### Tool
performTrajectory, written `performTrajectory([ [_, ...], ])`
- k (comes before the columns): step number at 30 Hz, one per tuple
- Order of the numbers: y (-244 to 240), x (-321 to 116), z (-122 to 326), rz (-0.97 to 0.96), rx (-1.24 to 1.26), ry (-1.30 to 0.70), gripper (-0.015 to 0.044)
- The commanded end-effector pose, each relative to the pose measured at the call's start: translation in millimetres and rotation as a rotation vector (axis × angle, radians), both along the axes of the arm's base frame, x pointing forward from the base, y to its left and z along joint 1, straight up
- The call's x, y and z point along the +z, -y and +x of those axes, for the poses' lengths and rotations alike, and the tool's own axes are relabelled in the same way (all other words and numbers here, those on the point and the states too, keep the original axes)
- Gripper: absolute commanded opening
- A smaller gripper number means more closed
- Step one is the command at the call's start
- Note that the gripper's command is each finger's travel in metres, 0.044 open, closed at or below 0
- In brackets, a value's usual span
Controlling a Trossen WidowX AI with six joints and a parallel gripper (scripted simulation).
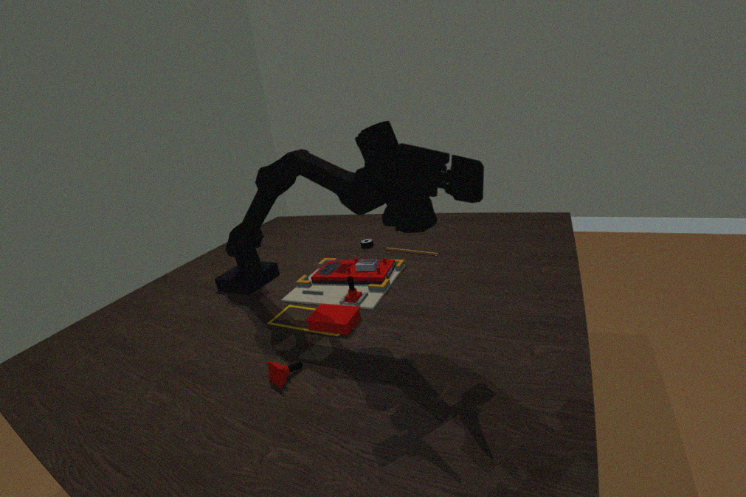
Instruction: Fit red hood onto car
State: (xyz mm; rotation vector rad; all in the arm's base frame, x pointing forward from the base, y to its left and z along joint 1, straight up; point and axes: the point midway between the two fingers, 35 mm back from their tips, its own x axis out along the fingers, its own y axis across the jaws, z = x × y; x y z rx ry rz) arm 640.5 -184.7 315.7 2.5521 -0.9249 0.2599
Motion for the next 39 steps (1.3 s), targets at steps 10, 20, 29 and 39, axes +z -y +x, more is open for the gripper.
performTrajectory([
  [10,8,-64,-3,-0.496,-0.03,-0.759,0.044],
  [20,6,-144,-52,-1.151,0.27,-1.488,0.044],
  [29,-4,-182,-101,-1.568,0.615,-1.732,0.044],
  [39,-18,-208,-156,-1.946,1.045,-1.772,0.044],
])
